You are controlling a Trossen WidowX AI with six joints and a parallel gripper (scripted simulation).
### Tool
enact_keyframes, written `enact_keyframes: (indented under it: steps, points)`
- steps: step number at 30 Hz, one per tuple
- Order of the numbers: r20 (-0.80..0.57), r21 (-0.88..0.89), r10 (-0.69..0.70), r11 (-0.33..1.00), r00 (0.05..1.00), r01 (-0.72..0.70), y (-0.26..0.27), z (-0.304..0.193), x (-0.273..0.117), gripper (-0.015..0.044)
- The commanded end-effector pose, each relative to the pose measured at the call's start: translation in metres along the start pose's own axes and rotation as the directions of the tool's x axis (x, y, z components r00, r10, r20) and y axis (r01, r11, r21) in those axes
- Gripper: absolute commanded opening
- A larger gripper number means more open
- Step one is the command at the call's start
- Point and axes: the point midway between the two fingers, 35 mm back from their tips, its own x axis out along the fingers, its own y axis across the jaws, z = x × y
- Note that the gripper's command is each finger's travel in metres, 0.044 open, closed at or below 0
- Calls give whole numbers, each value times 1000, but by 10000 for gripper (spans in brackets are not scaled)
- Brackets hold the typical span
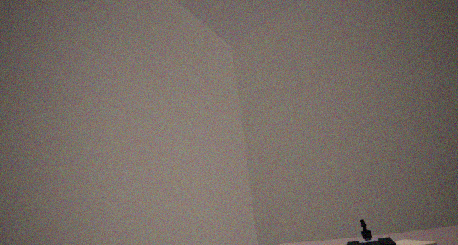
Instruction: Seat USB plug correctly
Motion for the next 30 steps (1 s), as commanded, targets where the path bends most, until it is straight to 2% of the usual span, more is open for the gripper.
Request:
enact_keyframes:
  steps: [1,5,9,16,23,30]
  points:
    - [8,-2,0,1000,1000,0,2,3,-1,426]
    - [183,-33,31,999,983,-26,55,61,-17,440]
    - [270,-15,67,998,960,-66,97,92,-30,440]
    - [413,38,315,932,855,-362,228,135,-66,440]
    - [407,62,592,742,695,-668,355,131,-110,440]
    - [254,190,847,430,468,-882,476,83,-168,440]
